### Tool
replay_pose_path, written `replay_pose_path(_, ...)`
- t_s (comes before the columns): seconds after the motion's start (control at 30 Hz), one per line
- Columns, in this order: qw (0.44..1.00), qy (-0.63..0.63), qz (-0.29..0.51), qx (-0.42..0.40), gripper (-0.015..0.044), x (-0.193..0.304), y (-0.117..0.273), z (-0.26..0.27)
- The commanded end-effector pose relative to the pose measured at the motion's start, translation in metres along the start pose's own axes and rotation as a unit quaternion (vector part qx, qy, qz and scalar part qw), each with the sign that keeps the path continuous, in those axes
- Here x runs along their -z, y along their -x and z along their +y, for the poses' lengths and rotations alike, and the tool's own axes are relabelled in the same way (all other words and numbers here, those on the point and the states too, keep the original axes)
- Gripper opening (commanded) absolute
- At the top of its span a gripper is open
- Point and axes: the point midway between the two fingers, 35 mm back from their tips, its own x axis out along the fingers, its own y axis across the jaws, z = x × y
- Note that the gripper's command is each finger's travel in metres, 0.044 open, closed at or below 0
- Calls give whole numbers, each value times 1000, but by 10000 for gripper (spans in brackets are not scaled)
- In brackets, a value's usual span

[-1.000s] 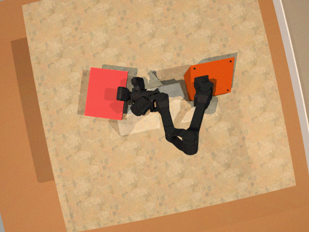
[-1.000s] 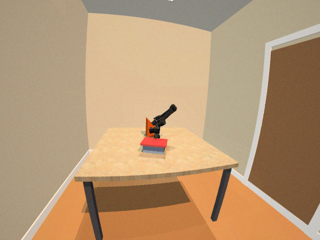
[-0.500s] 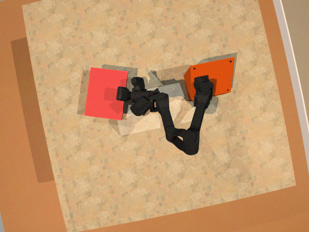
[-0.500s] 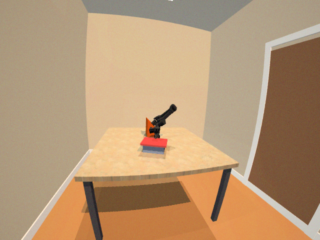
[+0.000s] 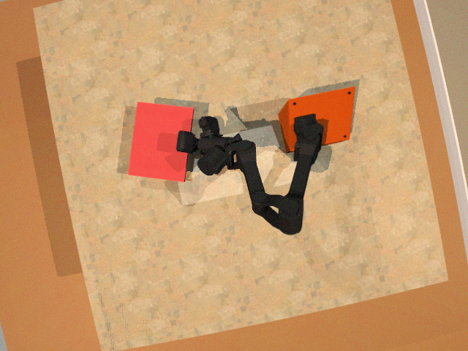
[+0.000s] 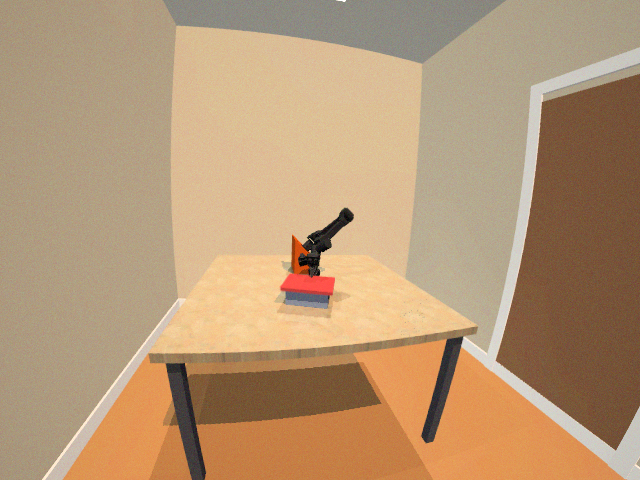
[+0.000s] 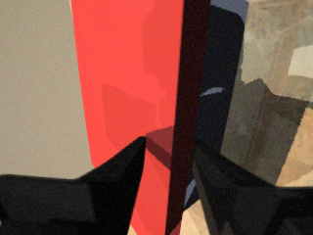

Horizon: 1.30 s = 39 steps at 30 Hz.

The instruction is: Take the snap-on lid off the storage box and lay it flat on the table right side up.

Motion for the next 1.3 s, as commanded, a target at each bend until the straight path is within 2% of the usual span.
replay_pose_path(0.0, 1000, 2, 0, -1, 0, -1, 2, 2)
replay_pose_path(1.27, 1000, 2, 0, -2, 0, -1, 7, 8)
